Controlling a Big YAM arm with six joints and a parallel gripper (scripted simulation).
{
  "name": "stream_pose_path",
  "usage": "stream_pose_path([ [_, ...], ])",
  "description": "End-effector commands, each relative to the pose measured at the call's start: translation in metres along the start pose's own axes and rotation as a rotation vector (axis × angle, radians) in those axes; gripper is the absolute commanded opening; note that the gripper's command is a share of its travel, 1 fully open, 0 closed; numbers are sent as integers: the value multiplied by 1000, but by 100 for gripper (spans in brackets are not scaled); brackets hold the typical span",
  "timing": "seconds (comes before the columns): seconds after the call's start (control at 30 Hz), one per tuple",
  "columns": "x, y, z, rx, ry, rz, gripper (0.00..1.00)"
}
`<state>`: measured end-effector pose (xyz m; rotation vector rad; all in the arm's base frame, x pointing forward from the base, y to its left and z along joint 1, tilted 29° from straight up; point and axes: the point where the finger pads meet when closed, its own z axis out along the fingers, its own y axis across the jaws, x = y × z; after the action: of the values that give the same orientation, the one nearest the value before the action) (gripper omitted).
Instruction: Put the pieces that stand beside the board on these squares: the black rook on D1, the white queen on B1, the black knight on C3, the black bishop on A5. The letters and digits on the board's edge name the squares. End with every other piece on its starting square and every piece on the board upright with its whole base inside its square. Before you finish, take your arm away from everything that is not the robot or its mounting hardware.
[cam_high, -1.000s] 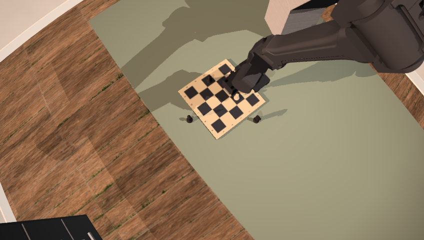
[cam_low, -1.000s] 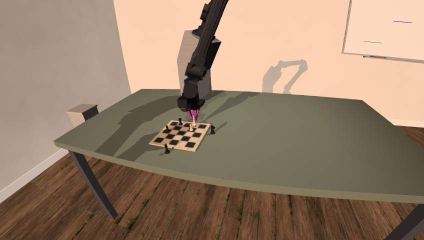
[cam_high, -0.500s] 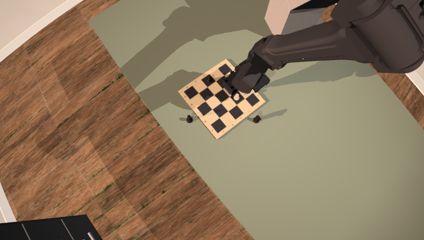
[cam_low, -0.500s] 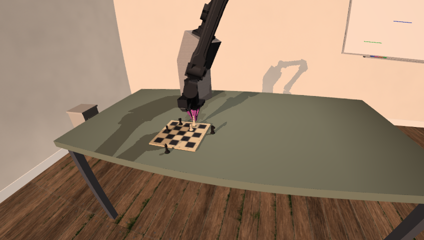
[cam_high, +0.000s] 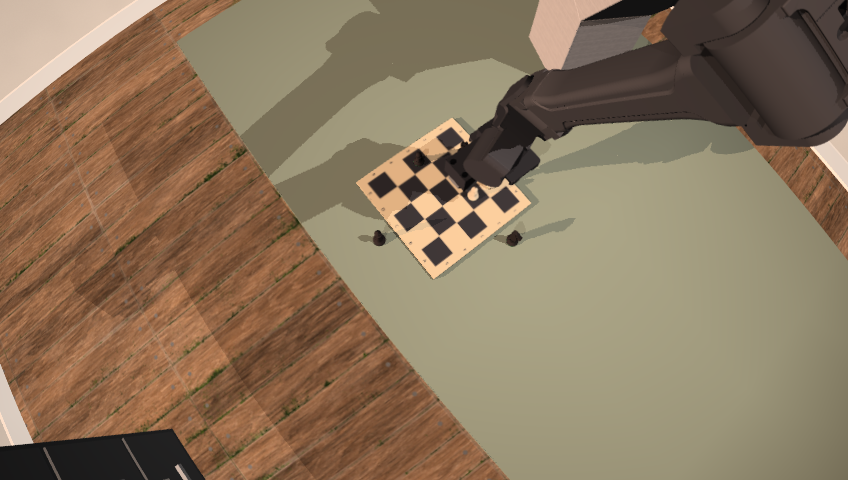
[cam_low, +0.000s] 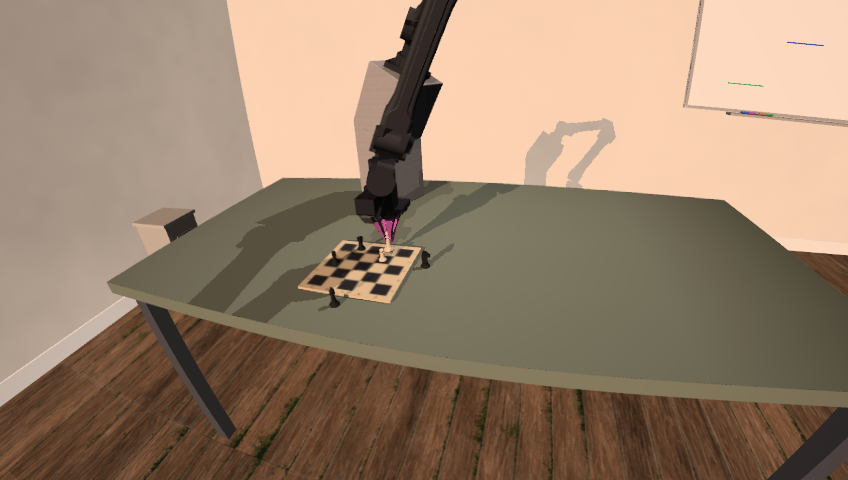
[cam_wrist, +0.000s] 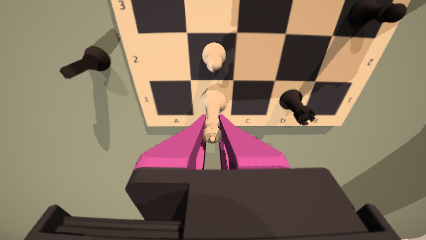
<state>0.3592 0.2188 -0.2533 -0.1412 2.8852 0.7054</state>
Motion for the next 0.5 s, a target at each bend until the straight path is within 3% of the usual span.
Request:
stream_pose_path([
  [0.0,-9,5,-3,-5,-21,-19,0],
  [0.47,-11,8,-3,-7,-22,-30,0],
])
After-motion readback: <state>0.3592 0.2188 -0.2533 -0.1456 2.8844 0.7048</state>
